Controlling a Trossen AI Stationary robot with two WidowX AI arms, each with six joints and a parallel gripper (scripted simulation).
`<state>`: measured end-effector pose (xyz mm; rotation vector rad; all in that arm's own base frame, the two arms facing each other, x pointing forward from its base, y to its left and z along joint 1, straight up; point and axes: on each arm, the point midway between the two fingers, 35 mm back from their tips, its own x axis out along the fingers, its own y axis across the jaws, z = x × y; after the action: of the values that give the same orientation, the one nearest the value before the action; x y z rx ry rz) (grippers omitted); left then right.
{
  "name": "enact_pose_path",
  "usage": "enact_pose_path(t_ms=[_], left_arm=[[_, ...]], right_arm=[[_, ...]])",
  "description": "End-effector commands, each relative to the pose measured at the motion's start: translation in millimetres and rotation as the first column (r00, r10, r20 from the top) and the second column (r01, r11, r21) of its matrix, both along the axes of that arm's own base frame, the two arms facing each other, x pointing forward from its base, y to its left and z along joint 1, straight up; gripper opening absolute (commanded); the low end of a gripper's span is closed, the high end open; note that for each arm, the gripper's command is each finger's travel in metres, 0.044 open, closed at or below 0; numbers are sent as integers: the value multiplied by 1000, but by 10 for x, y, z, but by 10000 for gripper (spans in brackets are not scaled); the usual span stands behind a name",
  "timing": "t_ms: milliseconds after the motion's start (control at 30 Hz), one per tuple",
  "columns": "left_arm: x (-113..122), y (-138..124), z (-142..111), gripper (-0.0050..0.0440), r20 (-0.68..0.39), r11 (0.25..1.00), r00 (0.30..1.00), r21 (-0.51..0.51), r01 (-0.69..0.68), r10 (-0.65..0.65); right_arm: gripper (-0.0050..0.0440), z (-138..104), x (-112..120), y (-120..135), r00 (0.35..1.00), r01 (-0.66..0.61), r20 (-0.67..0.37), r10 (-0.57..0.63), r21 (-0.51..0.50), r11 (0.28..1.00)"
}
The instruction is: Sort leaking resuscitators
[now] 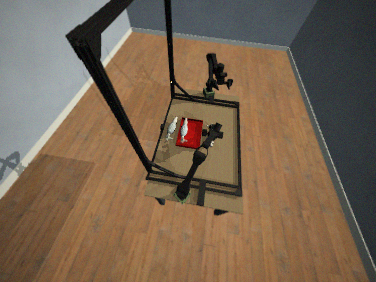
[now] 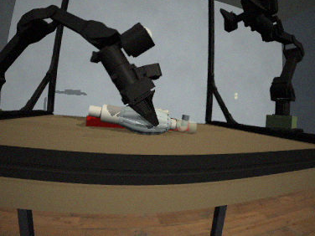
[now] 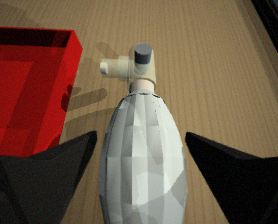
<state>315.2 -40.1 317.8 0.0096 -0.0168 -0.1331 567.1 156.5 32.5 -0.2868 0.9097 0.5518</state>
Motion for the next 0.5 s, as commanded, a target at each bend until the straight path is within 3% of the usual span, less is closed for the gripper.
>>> enact_pose_path(t_ms=[0,133,267,467], left_arm=[[167,-61,-367,440,-187,998,982,58,40,-28],[273,-132,-904,440,-453,985,890,119,124,-57],[233,-185,-1401,440,-684,964,725,132,229,-78],[233,-185,-1401,440,-684,964,725,132,229,-78]], right_arm=[[440,-11,-5,3,1000,0,-3,0,-1,1000],[440,-11,-5,3,1000,0,-3,0,-1,1000],[440,-11,-5,3,1000,0,-3,0,-1,1000],[440,-11,-5,3,1000,0,-3,0,-1,1000]])
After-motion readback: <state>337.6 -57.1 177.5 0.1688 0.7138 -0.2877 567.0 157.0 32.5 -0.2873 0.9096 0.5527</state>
